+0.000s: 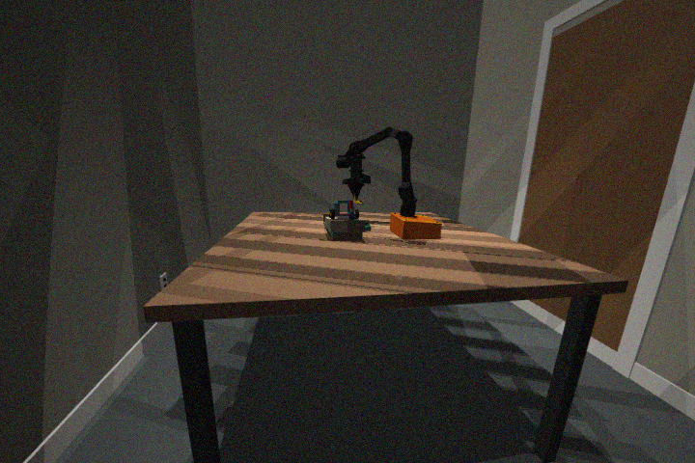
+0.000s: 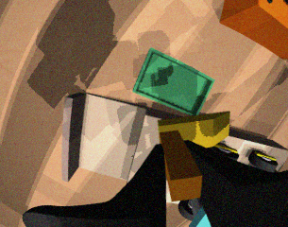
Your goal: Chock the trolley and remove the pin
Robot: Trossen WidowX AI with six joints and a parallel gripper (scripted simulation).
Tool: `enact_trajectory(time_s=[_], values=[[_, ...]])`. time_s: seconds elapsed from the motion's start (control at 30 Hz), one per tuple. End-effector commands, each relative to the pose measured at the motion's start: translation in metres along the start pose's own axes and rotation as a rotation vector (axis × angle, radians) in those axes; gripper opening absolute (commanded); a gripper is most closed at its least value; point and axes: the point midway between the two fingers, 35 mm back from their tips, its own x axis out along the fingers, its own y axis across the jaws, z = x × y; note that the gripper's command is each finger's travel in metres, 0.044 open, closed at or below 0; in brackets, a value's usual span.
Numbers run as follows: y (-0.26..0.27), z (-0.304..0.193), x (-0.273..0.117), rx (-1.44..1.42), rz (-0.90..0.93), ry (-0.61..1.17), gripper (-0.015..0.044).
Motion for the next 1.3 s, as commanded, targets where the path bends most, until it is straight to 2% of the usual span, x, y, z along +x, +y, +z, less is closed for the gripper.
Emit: enact_trajectory(time_s=[0.0, 0.23, 1.0, 1.27], values=[[0.001, 0.000, 0.000, 0.150, -0.012, 0.008, 0.0000], [0.001, 0.000, 0.000, 0.371, -0.028, 0.013, 0.0000], [0.016, -0.027, 0.006, 0.376, -0.027, 0.016, 0.0000], [0.016, -0.027, 0.024, 0.376, -0.028, 0.016, 0.0000]])
